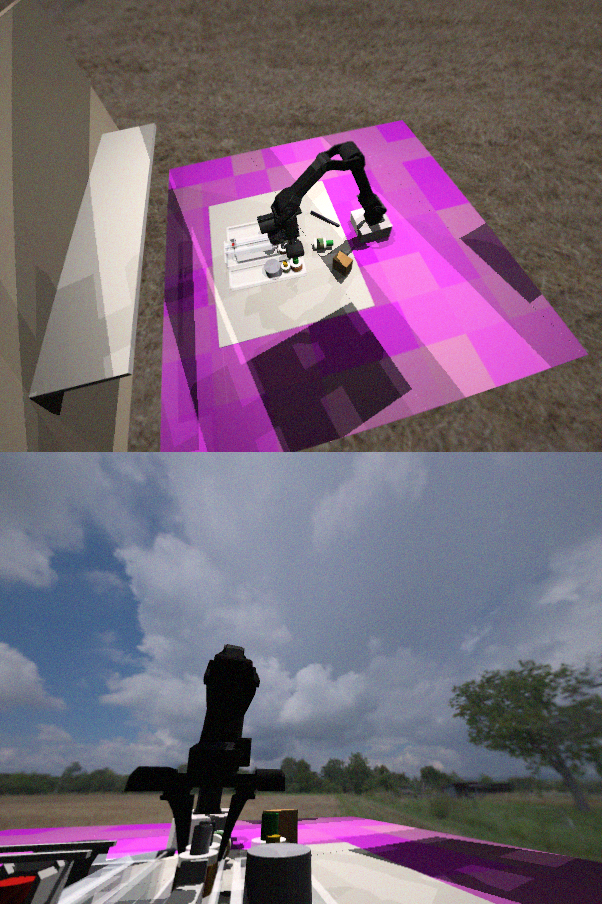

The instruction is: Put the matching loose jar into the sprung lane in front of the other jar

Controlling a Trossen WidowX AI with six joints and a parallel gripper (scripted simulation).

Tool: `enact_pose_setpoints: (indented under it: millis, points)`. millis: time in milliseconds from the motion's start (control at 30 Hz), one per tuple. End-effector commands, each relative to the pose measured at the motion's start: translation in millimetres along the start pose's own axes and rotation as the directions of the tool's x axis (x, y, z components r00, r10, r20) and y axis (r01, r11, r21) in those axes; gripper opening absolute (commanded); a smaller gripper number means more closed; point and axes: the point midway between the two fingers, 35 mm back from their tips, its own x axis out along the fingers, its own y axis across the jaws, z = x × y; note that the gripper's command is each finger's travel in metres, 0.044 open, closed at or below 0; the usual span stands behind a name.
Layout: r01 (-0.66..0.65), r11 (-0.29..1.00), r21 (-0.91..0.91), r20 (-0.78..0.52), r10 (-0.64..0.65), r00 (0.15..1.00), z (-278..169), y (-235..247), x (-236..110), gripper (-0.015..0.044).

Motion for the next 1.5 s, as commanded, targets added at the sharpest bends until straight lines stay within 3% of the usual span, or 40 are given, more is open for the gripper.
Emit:
enact_pose_setpoints:
  millis: [0,900,1267,1467]
  points:
    - [-0.002,1.000,0.000,0.013,0.002,1.000,2.1,0.6,-0.4,0.0000]
    - [-0.002,1.000,0.000,0.013,0.002,1.000,-4.0,-0.1,0.2,0.0000]
    - [-0.002,1.000,0.000,0.013,0.002,1.000,-3.4,-0.2,0.2,0.0282]
    - [-0.002,1.000,0.000,0.013,0.002,1.000,-3.3,-0.1,-9.3,0.0282]
